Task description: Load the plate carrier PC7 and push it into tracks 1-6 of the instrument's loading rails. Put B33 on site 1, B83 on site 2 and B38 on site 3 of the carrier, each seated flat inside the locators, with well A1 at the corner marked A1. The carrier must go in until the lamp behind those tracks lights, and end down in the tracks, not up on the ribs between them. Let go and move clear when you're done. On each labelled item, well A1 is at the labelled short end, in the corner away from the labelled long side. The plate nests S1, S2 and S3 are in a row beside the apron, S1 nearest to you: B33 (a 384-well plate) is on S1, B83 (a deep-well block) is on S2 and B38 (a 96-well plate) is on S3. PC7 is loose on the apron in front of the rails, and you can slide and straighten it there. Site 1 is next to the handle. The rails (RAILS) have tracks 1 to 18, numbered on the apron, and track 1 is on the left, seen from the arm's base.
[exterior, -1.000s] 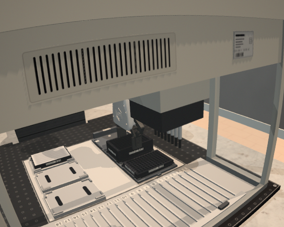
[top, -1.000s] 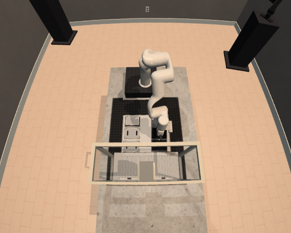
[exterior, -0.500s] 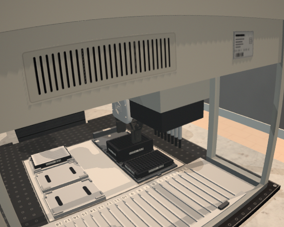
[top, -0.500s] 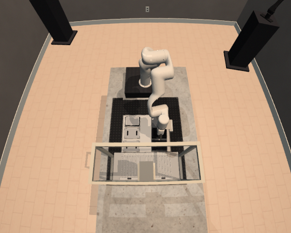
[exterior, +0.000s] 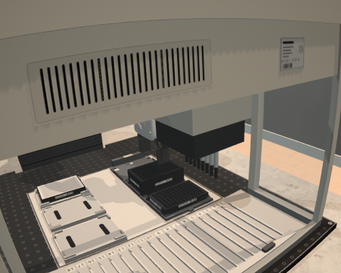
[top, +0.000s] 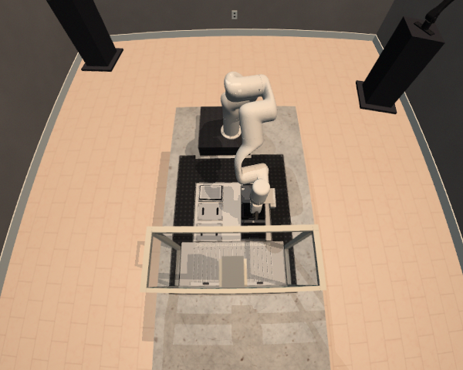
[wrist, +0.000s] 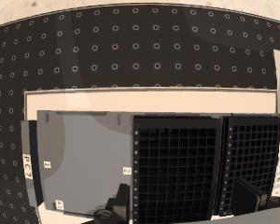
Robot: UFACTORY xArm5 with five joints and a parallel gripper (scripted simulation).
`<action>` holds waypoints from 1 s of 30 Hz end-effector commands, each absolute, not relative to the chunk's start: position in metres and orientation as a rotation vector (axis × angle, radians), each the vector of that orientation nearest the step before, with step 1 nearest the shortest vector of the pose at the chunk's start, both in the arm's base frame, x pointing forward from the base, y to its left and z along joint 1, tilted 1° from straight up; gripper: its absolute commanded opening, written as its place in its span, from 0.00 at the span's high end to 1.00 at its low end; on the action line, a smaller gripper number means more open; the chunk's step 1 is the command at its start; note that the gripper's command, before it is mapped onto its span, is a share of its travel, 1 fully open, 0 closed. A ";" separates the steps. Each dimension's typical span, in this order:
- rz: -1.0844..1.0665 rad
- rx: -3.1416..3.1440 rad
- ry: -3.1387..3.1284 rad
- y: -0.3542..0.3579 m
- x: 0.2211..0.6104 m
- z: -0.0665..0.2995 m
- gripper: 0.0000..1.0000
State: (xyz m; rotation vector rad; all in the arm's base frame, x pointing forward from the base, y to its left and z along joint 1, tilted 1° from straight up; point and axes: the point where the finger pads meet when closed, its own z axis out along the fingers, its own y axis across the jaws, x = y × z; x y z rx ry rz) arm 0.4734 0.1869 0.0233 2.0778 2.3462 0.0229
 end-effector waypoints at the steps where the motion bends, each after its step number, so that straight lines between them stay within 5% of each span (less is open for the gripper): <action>1: 0.038 2.085 2.354 0.187 0.475 0.029 0.00; 30: 0.039 2.085 2.354 0.186 0.474 0.071 0.00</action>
